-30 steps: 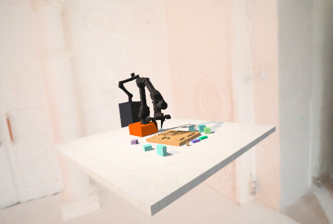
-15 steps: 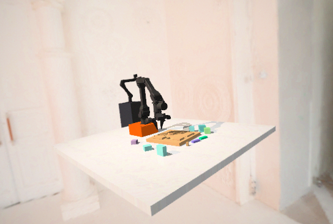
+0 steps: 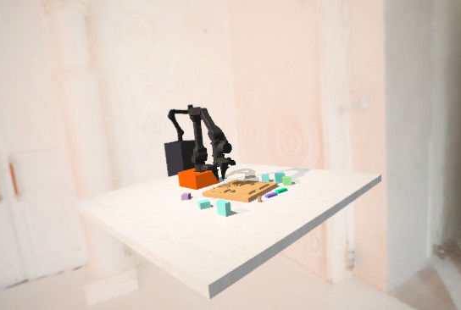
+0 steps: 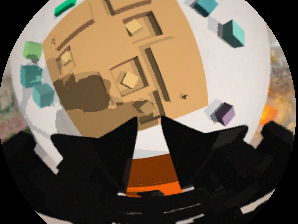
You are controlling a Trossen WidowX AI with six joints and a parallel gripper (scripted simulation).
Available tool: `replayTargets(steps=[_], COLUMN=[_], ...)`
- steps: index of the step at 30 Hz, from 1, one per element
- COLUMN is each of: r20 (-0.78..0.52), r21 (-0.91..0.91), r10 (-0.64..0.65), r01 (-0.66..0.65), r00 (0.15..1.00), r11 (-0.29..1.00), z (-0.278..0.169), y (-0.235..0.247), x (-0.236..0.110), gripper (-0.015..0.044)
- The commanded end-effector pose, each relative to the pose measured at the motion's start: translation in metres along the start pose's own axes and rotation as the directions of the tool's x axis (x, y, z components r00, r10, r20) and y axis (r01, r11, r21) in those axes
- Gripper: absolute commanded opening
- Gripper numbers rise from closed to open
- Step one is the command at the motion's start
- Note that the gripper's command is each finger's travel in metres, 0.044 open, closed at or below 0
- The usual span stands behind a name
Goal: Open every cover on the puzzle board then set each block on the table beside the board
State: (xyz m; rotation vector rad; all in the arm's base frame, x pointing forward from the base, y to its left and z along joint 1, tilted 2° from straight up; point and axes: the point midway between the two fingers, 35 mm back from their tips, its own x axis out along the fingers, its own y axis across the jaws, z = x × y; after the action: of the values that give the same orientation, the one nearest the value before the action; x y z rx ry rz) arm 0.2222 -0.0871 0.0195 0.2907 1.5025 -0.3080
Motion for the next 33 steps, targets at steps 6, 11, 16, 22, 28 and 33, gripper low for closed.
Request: replayTargets(steps=[6,11,16,22,28,33], r20=[0.0,0.0,0.0,0.0,0.0,0.0], r21=[-0.078,-0.013,0.062,0.149,0.236,0.306], r10=[-0.002,-0.002,-0.002,-0.002,-0.002,-0.002], r01=[0.002,0.002,0.002,0.002,0.002,0.002], r00=[1.0,1.0,1.0,1.0,1.0,1.0], r11=[0.997,1.0,0.998,0.989,0.972,0.952], z=[-0.0001,-0.0001,-0.0001,-0.0001,-0.0003,-0.0004], y=[-0.0004,-0.0004,-0.0003,-0.0001,0.0,0.0001], x=[0.0025,0.0033,0.0043,0.0054,0.0066,0.0076], gripper=[0.0144,0.0144,0.0144,0.0144,0.0144,0.0144])
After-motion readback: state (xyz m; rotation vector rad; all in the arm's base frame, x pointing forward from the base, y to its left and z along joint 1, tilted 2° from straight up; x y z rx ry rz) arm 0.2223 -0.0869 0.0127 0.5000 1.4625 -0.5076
